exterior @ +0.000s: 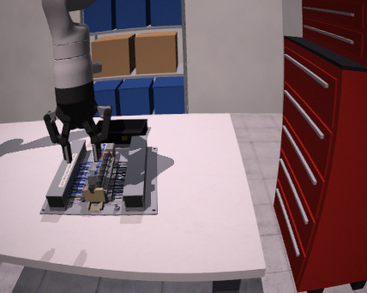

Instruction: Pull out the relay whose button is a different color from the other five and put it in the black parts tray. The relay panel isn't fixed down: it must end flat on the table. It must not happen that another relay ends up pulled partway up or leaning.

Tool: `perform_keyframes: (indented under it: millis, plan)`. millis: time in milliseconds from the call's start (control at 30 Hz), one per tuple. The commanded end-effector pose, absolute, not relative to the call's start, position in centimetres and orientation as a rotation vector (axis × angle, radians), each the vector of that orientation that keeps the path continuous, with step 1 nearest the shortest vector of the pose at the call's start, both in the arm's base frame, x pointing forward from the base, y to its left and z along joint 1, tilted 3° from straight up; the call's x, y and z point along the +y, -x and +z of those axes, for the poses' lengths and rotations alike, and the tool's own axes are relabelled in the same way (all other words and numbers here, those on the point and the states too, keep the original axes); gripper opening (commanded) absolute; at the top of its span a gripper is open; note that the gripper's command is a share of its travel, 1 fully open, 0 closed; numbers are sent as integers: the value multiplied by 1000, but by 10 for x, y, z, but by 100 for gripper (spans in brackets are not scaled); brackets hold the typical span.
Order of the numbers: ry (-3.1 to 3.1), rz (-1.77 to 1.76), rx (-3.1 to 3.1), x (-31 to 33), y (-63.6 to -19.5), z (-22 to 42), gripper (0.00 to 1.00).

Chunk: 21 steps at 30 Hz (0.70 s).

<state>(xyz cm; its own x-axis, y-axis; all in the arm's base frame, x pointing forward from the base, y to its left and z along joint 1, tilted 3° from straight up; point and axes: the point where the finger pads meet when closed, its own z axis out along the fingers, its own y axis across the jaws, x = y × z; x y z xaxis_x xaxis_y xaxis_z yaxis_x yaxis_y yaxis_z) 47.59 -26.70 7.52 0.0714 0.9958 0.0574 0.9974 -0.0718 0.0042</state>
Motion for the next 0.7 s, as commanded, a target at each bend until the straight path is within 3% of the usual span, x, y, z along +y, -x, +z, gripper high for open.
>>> perform_keyframes:
  millis: [0,667]
  plan:
    - [2274,-71,-2117,-267,-476,76,61]
    - [2274,-71,-2117,-179,-483,77,61]
